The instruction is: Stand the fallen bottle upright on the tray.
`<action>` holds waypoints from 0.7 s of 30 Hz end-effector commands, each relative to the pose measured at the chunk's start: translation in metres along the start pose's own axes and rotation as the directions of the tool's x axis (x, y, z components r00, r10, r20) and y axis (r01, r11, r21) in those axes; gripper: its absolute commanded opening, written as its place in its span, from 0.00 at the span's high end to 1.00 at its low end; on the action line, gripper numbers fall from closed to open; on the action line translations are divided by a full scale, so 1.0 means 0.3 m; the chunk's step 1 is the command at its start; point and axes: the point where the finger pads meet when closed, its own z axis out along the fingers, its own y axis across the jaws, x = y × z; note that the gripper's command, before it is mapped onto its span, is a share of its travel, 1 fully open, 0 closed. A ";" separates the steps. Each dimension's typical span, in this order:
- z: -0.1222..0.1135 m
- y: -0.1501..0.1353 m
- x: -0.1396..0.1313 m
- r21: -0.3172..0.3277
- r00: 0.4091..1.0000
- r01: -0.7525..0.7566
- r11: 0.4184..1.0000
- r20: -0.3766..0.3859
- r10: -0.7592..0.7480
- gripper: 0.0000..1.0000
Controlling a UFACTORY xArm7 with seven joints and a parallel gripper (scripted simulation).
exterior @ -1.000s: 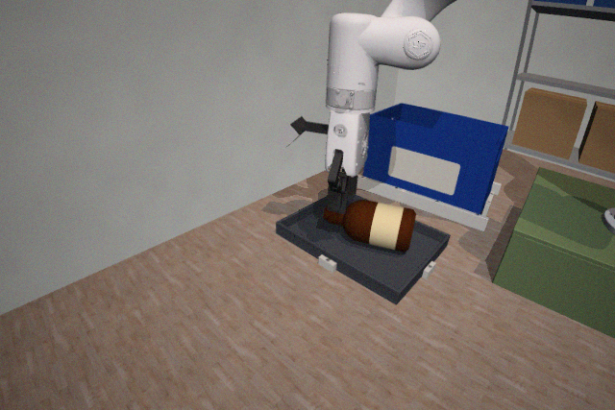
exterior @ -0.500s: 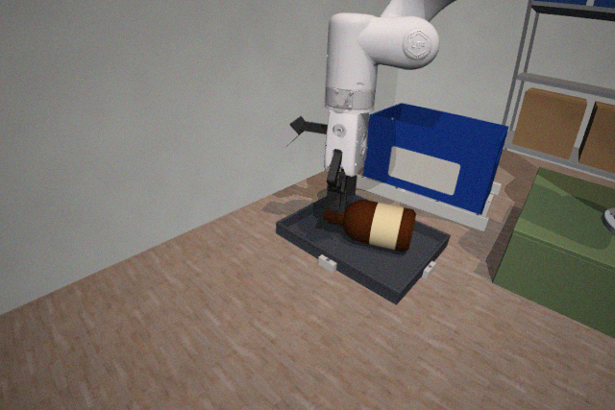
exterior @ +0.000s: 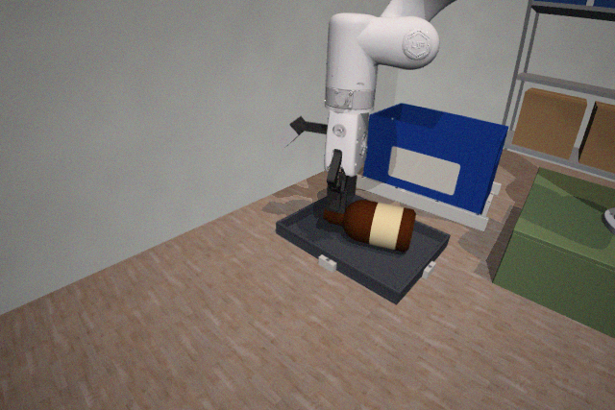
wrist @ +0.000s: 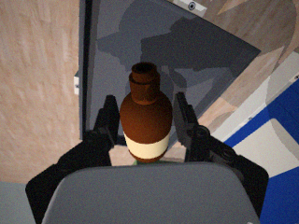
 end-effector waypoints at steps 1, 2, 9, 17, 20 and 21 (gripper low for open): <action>-0.004 0.000 0.005 0.000 1.000 0.000 1.000 -0.004 0.000 0.35; -0.003 0.000 0.005 0.000 1.000 0.000 1.000 -0.004 0.000 0.35; 0.009 0.000 0.006 0.000 1.000 0.000 1.000 -0.004 0.000 0.35; 0.027 0.000 0.006 0.000 1.000 0.000 1.000 -0.004 0.000 0.35; 0.038 0.000 0.006 0.000 1.000 0.000 1.000 -0.004 0.000 0.35; 0.042 0.000 0.006 0.000 1.000 0.000 1.000 -0.004 0.000 0.35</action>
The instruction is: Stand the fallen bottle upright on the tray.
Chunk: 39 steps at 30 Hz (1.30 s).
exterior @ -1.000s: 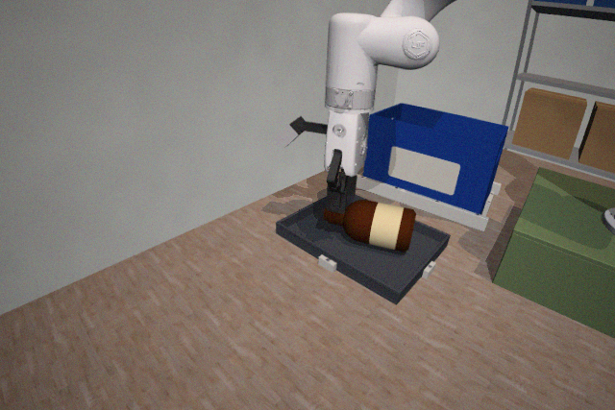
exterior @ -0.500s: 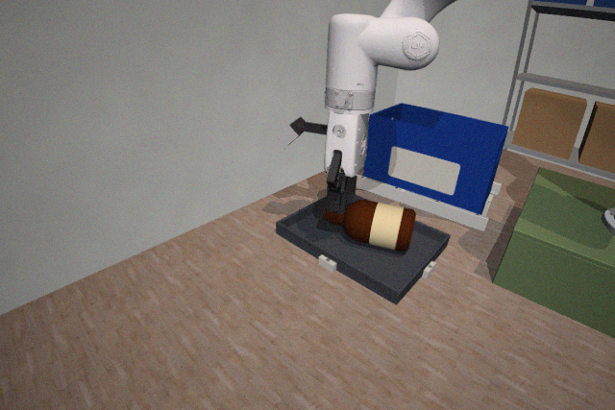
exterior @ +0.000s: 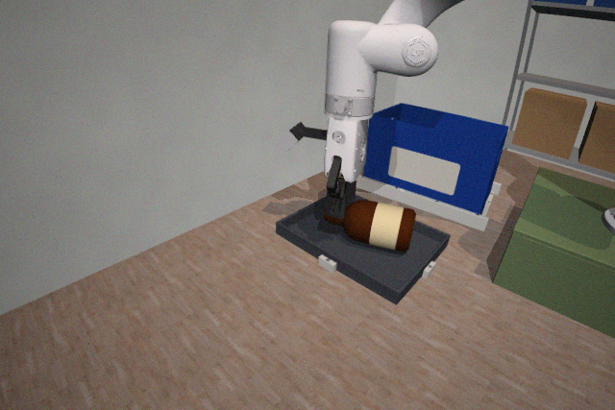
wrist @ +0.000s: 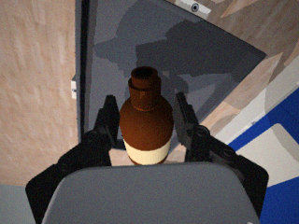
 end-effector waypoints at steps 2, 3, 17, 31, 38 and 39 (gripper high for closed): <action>0.017 0.000 0.006 0.000 1.000 0.000 1.000 -0.004 0.000 0.35; 0.021 0.000 0.006 0.000 1.000 0.000 1.000 -0.004 0.000 0.35; 0.068 0.000 0.006 0.000 1.000 0.000 1.000 -0.004 0.000 0.35; 0.094 0.000 0.006 0.000 1.000 0.000 1.000 -0.004 0.000 0.35; 0.096 0.000 0.006 0.000 1.000 0.000 1.000 -0.004 0.000 0.35; 0.096 0.000 0.006 0.000 1.000 0.000 1.000 -0.004 0.000 0.35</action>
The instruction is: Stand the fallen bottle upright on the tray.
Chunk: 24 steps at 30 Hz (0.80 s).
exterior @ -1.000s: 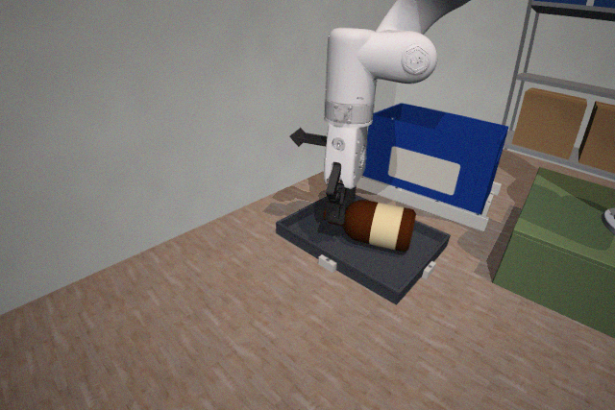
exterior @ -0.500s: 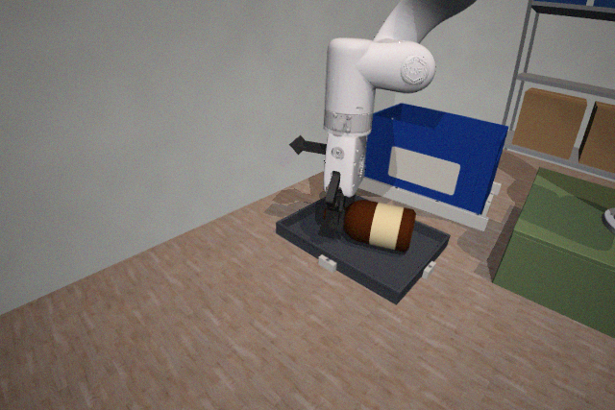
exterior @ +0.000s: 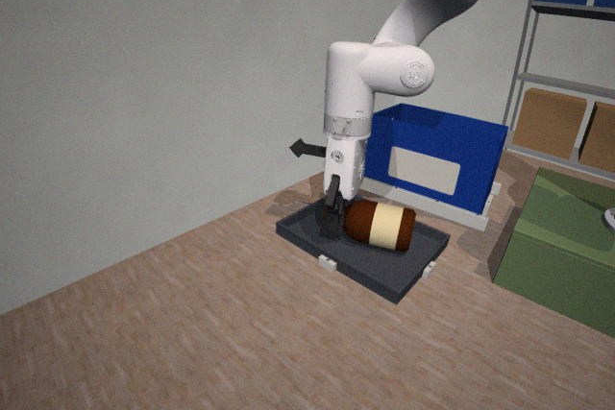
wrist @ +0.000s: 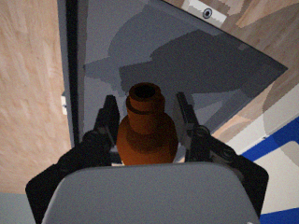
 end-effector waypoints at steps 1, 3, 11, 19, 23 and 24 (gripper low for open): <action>-0.004 0.000 0.006 0.000 1.000 0.000 1.000 -0.004 0.000 0.35; -0.004 0.000 0.006 0.000 1.000 0.000 1.000 -0.004 0.000 0.35; -0.004 0.000 0.006 0.000 1.000 0.000 1.000 -0.004 0.000 0.35; -0.004 0.000 0.006 0.000 1.000 0.000 1.000 -0.004 0.000 1.00; -0.004 0.000 0.006 0.000 1.000 0.000 1.000 -0.004 0.000 1.00; -0.004 0.000 0.006 0.000 1.000 0.000 1.000 -0.004 0.000 1.00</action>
